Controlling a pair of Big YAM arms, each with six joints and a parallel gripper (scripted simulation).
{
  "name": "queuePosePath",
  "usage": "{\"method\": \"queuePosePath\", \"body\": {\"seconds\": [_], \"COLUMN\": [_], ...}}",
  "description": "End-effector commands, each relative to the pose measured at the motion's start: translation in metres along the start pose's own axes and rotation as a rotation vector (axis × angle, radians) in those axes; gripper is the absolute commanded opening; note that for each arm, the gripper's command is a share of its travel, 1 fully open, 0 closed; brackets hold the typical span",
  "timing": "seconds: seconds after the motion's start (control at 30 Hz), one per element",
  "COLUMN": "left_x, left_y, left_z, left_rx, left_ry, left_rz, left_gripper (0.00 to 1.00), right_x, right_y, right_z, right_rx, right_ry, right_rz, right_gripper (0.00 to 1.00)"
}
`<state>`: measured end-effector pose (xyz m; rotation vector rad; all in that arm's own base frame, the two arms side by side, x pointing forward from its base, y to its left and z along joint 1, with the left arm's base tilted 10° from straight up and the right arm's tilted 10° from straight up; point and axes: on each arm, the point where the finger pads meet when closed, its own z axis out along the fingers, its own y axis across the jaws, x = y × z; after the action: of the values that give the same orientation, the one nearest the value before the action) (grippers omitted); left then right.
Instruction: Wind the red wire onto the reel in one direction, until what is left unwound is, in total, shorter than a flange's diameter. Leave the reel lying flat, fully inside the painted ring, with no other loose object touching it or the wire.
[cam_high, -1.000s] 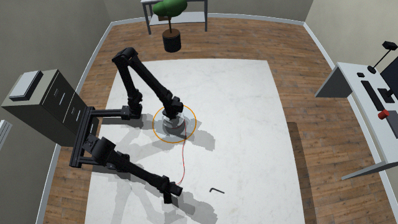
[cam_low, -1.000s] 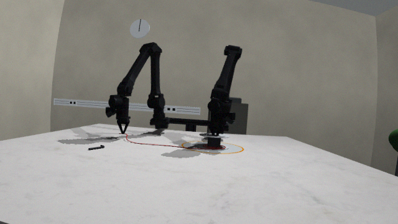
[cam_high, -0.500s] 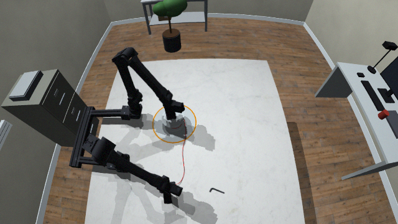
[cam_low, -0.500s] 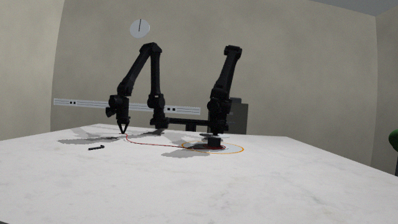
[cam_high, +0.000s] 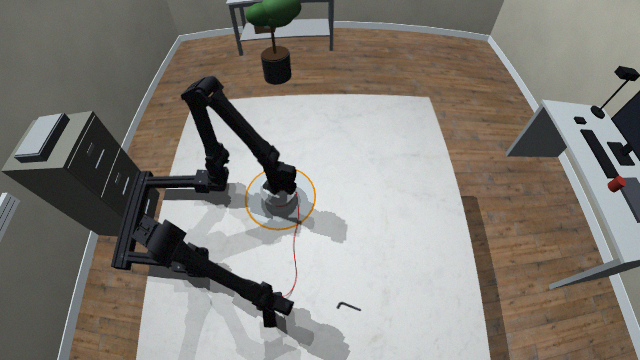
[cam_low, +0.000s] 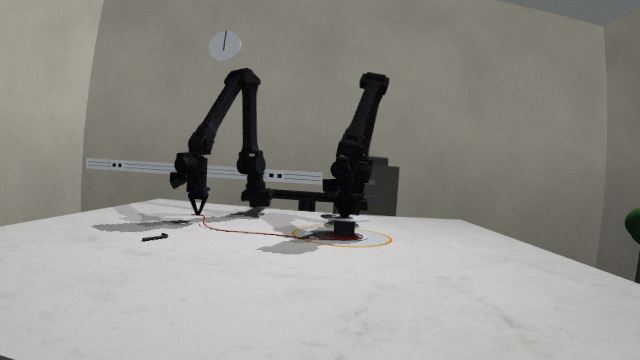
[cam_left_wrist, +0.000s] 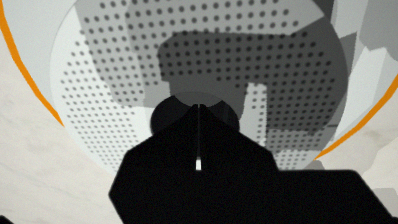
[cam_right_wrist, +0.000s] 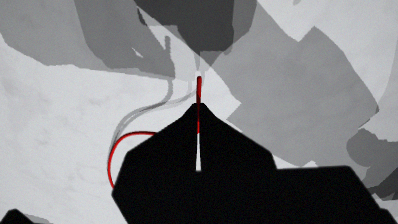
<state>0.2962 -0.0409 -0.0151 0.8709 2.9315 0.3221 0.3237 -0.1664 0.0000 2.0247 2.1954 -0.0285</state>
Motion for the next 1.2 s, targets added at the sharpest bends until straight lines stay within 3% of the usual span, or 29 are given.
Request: {"method": "queuePosePath", "body": {"seconds": [0.0, 0.03, 0.07, 0.3, 0.5, 1.17], "left_x": [-0.021, -0.021, -0.021, -0.021, -0.021, -0.012], "left_y": [0.006, 0.006, 0.006, 0.006, 0.006, 0.005], "left_z": [-0.008, -0.008, -0.008, -0.008, -0.008, 0.0], "left_rx": [0.012, 0.012, 0.013, 0.035, 0.036, 0.036], "left_ry": [-0.024, -0.024, -0.028, -0.041, -0.043, -0.043], "left_rz": [0.291, 0.291, 0.433, 0.823, 0.842, 0.842], "left_gripper": [0.03, 0.03, 0.07, 0.31, 0.52, 0.52], "right_x": [-0.007, -0.007, -0.009, -0.018, -0.024, -0.024], "right_y": [0.004, 0.004, 0.004, 0.004, 0.007, 0.007], "right_z": [-0.004, -0.004, -0.005, -0.006, -0.008, -0.008], "right_rx": [-0.015, -0.015, -0.015, -0.015, -0.015, -0.015], "right_ry": [-0.01, -0.01, -0.01, -0.01, -0.01, -0.01], "right_rz": [-0.001, -0.001, -0.001, 0.009, 0.0, 0.0], "right_gripper": [0.0, 0.0, 0.0, 0.0, 0.0, 0.0]}}
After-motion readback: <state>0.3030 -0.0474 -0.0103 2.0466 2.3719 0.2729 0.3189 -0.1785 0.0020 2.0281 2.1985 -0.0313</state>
